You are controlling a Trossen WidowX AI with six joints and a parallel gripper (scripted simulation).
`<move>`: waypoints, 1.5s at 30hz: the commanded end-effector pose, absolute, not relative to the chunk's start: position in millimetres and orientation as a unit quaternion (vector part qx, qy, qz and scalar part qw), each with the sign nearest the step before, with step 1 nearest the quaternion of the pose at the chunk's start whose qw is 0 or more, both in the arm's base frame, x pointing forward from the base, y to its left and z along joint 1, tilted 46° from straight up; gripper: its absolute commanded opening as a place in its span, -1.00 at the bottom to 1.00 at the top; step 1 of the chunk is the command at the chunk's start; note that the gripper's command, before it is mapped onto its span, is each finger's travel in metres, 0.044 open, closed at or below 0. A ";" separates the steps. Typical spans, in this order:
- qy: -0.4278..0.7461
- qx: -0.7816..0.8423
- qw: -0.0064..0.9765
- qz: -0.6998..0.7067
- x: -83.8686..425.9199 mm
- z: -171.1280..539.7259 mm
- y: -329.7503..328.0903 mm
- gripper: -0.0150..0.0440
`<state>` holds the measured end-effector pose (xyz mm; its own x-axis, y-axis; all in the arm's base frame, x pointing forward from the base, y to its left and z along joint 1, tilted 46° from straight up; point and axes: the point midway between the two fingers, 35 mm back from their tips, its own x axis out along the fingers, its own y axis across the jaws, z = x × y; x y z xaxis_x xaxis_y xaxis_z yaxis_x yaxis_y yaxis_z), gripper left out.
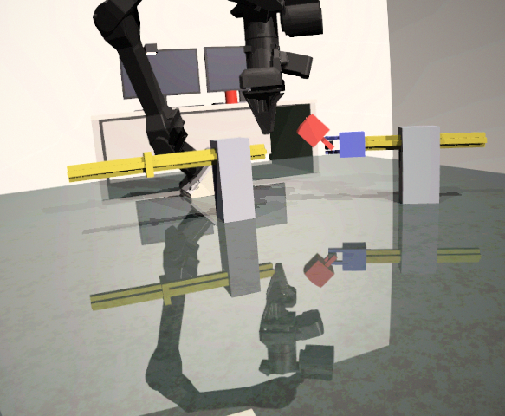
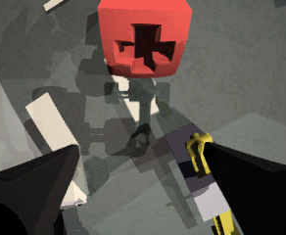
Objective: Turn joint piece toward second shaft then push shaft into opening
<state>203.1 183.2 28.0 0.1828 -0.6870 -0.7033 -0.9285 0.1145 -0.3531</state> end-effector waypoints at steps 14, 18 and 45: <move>0.620 -0.651 0.413 0.147 223.4 -10.9 226.1 1.00; 0.620 -0.651 0.413 0.147 225.0 -14.9 229.9 1.00; 0.619 -0.651 0.413 0.147 230.9 -35.8 209.7 0.47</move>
